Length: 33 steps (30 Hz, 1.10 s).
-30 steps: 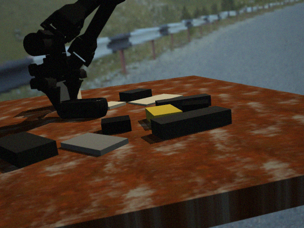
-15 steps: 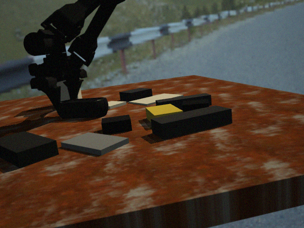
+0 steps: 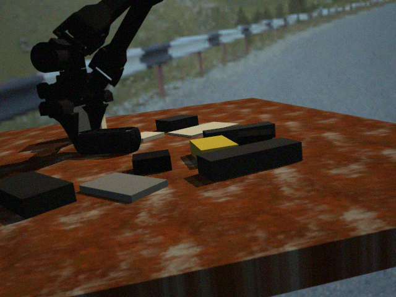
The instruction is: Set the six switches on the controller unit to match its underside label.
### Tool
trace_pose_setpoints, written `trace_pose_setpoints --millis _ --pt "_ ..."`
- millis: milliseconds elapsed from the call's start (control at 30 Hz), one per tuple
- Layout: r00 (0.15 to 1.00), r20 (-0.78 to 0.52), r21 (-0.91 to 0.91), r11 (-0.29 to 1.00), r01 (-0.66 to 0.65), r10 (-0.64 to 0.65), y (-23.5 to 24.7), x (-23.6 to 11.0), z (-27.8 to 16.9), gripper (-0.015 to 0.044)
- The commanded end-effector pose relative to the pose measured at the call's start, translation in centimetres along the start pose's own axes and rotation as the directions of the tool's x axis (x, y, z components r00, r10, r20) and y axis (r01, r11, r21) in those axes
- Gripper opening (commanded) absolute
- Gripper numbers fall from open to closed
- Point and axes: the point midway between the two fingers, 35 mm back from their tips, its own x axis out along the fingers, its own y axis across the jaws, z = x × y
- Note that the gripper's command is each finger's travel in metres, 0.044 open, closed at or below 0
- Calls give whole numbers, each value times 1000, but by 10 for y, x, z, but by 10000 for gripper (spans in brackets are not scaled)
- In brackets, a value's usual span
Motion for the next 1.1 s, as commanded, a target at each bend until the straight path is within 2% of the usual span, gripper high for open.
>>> trace_pose_setpoints --millis 0,1000,1067 --pt "1000 -13 -23 999 -23 23 9 -2 -6 0" --pt "1000 -14 -23 999 -24 23 22 -3 -13 0" --pt "1000 -6 -21 1000 -18 18 16 -1 -9 53"
